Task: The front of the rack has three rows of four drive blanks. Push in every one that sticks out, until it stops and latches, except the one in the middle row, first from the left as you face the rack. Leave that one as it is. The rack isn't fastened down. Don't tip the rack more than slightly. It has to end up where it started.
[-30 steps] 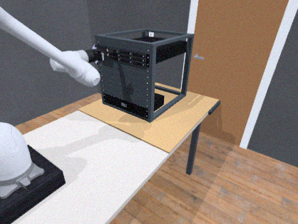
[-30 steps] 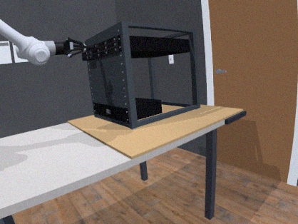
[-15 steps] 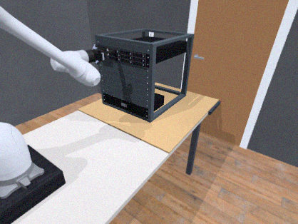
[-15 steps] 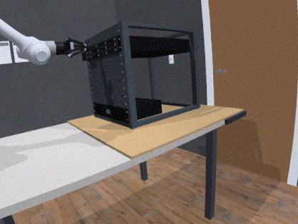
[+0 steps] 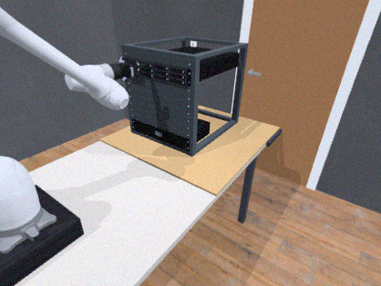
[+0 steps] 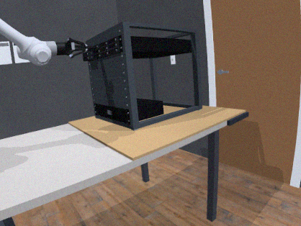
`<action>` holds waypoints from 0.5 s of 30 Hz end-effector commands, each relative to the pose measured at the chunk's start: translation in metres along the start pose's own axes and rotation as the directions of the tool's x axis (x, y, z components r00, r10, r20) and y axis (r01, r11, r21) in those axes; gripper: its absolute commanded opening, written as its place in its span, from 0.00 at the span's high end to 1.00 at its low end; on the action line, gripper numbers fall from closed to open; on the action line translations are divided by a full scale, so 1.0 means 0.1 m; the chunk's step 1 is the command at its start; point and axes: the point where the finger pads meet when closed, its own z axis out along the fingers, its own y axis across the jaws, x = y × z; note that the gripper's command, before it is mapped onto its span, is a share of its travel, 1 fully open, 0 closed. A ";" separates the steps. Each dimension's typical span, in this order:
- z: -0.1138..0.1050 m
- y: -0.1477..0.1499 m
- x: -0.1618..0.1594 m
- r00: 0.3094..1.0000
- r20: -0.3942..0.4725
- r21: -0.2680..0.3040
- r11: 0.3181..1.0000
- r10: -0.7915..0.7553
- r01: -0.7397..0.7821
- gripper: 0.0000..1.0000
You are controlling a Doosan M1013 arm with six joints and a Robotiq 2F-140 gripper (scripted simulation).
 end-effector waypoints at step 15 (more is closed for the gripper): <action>0.03 -0.01 0.00 1.000 0.000 0.001 1.000 0.000 0.000 0.90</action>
